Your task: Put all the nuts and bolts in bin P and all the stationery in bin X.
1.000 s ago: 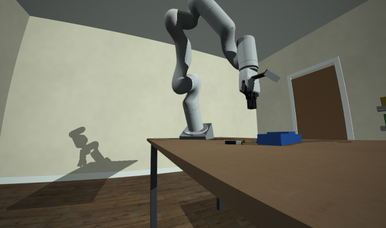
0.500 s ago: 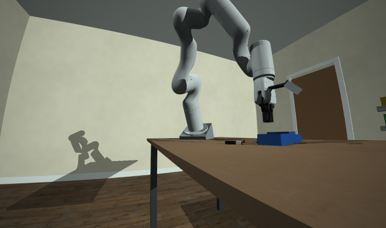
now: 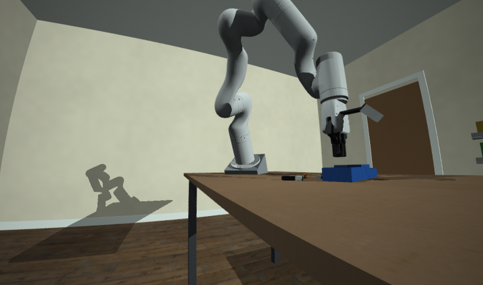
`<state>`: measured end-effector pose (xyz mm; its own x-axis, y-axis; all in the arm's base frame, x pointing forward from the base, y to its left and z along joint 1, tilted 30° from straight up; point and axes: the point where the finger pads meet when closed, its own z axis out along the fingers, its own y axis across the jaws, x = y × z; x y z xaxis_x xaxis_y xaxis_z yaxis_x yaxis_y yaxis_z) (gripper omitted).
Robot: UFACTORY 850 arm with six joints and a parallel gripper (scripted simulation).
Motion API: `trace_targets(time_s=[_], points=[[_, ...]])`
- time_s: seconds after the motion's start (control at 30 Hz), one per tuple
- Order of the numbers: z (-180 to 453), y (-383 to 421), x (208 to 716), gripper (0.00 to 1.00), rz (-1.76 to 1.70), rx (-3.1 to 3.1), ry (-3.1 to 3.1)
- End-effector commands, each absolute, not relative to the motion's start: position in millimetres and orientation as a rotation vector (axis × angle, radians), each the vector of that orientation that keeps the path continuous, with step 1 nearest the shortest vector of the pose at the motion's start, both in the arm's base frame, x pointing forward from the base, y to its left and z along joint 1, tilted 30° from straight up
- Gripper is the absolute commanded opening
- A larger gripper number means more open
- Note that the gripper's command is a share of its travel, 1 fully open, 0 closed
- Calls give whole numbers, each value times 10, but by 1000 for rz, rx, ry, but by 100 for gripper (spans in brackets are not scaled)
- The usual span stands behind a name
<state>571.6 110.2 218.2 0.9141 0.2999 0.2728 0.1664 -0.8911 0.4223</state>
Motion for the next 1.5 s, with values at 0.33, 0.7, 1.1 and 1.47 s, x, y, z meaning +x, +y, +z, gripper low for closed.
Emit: trace_targets(time_s=[0.33,0.7,1.1,1.47], points=[[1856,976,5865,7,471,2679,340],[1711,919,5927,7,471,2679,340],[1711,919,5927,7,471,2679,340],[1711,919,5927,7,471,2679,340]])
